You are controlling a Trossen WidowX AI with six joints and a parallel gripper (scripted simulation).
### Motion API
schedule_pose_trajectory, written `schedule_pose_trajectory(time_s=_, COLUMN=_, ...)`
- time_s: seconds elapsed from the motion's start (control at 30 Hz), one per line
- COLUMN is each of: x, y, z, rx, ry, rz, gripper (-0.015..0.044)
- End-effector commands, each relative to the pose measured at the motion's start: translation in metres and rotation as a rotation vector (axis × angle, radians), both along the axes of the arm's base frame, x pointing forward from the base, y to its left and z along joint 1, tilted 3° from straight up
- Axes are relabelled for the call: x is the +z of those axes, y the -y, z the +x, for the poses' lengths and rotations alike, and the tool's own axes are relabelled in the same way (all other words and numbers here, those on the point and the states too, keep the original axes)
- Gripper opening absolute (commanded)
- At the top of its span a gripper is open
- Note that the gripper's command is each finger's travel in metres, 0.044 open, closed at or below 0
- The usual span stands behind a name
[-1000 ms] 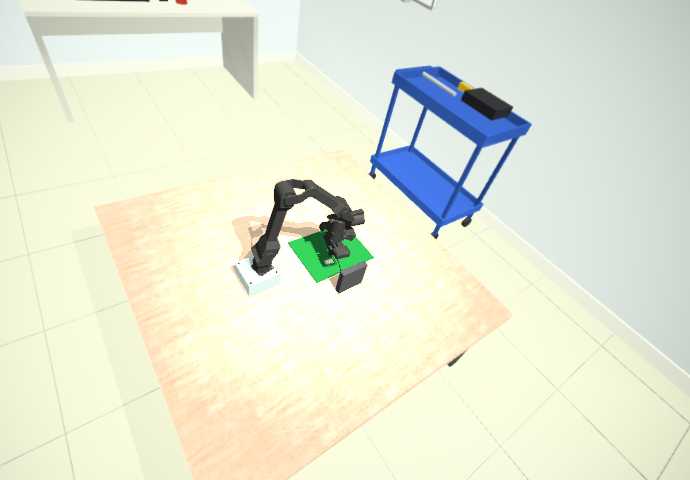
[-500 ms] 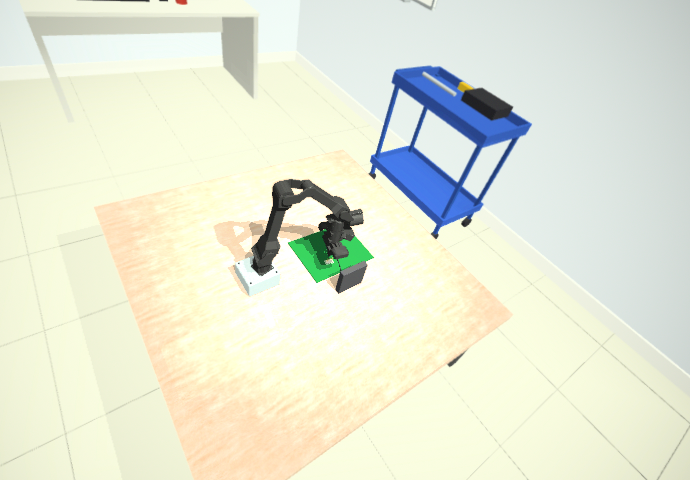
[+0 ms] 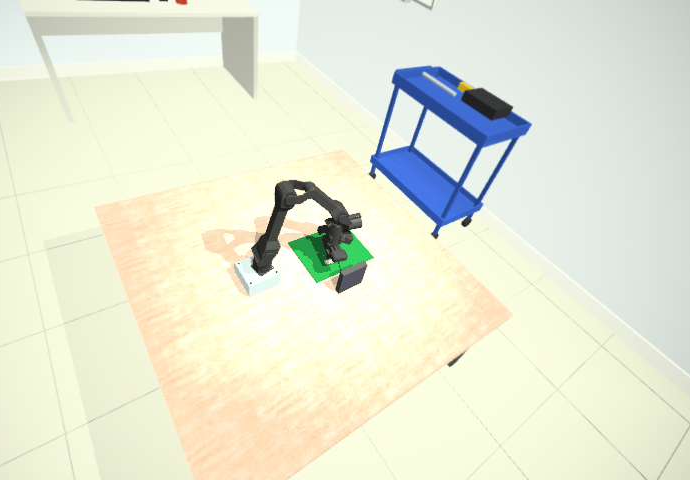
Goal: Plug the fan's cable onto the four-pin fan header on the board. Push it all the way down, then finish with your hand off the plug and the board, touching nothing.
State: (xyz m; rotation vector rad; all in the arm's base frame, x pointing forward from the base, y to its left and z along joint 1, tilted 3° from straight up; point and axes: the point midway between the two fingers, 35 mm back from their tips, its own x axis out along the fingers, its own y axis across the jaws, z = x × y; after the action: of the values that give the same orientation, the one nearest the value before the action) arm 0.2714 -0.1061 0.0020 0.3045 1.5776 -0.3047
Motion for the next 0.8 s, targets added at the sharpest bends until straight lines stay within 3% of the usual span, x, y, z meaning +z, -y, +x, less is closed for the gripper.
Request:
schedule_pose_trajectory(time_s=0.0, x=-0.0015, y=0.0005, z=-0.0001, rx=-0.004, ry=-0.001, rz=-0.003, gripper=0.0)
schedule_pose_trajectory(time_s=0.77, x=-0.0055, y=0.0005, z=-0.0001, rx=0.002, ry=-0.001, rz=-0.002, gripper=0.0)
